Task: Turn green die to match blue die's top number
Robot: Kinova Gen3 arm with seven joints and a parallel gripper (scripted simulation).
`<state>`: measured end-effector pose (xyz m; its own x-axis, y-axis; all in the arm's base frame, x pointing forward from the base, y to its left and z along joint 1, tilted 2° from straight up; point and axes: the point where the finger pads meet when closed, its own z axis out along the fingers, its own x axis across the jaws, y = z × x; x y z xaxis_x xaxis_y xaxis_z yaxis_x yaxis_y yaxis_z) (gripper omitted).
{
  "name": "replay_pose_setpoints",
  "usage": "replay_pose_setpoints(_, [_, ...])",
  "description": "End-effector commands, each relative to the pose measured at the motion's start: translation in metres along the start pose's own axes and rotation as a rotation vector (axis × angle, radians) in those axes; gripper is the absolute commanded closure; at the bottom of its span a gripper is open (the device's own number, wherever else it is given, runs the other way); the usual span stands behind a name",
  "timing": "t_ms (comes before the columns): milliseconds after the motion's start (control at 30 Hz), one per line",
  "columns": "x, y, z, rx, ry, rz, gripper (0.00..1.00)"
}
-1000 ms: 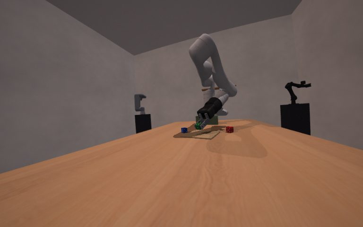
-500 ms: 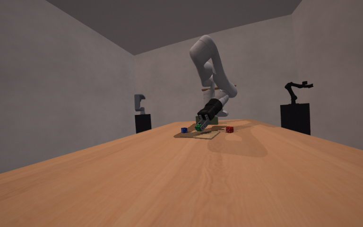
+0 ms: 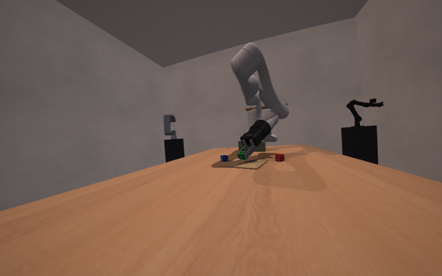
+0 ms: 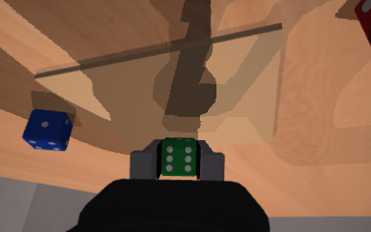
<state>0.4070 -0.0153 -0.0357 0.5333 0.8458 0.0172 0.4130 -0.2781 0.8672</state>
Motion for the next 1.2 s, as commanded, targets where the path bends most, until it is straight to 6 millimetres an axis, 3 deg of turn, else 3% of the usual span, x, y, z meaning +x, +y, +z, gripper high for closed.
replay_pose_setpoints(0, [0.0002,0.0008,0.0,-0.001,0.001,0.001,0.51])
replay_pose_setpoints(1167, [0.0002,-0.0076,0.0044,-0.001,0.001,0.001,0.51])
